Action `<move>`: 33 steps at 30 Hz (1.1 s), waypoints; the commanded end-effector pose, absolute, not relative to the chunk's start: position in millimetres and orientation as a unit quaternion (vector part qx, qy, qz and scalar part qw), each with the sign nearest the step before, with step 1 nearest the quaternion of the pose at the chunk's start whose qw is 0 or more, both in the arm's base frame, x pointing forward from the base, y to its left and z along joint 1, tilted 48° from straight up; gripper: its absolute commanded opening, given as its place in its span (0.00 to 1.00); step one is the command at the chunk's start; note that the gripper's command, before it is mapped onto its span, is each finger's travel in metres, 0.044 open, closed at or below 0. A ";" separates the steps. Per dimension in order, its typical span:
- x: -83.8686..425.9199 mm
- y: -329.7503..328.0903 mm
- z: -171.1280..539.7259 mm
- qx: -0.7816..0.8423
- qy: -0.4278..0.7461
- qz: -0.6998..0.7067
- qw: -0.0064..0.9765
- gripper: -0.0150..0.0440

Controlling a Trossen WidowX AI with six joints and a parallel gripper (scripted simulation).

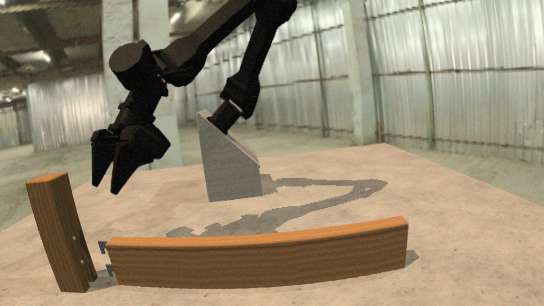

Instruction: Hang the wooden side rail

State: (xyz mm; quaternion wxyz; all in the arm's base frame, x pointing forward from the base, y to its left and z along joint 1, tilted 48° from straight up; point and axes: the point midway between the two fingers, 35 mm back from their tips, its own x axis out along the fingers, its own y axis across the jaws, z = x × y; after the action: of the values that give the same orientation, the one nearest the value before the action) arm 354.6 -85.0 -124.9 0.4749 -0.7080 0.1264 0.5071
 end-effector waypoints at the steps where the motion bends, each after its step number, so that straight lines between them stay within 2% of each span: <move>1: 357.0 -80.9 -123.8 -0.614 0.231 0.472 0.589 1.00; 11: 363.9 -72.7 -119.8 -0.326 0.429 0.304 0.786 1.00; 22: 368.2 -67.5 -116.5 -0.130 0.498 0.166 0.842 1.00; 33: 372.1 -62.4 -112.8 0.076 0.521 0.016 0.850 1.00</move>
State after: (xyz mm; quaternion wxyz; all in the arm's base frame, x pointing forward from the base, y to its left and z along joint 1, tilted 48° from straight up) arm 369.5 -70.7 -117.3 0.8244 -0.2162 0.4700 0.2297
